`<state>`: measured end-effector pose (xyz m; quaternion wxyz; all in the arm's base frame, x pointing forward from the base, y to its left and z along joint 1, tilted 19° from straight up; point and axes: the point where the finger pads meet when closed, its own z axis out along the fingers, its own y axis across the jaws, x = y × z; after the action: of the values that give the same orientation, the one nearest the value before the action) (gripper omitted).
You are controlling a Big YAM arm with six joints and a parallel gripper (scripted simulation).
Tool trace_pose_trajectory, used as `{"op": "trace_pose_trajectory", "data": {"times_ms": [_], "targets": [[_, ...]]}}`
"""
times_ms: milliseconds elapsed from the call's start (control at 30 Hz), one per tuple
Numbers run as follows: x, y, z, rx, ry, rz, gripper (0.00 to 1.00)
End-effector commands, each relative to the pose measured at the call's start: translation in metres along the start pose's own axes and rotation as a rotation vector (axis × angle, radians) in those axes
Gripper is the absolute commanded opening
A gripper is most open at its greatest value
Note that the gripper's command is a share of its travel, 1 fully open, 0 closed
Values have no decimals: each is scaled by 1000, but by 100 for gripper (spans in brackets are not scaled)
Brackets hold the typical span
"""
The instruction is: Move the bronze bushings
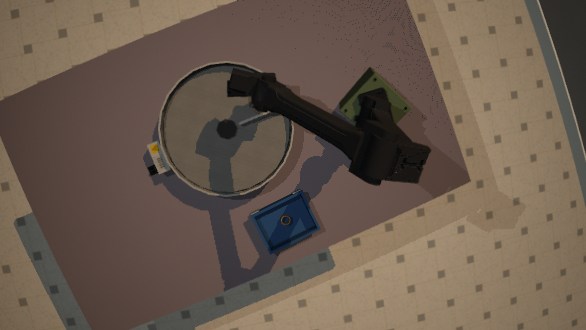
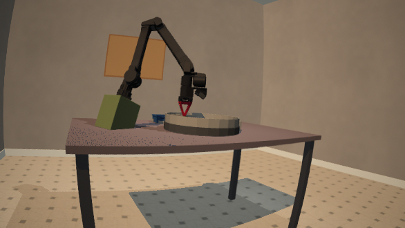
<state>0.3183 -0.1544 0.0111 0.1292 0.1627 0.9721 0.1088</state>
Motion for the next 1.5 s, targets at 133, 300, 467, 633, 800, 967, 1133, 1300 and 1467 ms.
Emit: {"op": "trace_pose_trajectory", "data": {"times_ms": [133, 300, 467, 633, 800, 967, 1133, 1300, 1467], "targets": [[-8, -2, -3, 8, -19, 10, 13], [-8, -2, -3, 8, -19, 10, 13], [-8, -2, -3, 8, -19, 10, 13], [-8, -2, -3, 8, -19, 10, 13], [-8, -2, -3, 8, -19, 10, 13], [-8, -2, -2, 8, -18, 10, 13], [1, 1, 6, 2, 3, 9, 13], [-5, 1, 2, 5, -9, 7, 13], [-5, 0, 1, 5, -10, 7, 13]]}}
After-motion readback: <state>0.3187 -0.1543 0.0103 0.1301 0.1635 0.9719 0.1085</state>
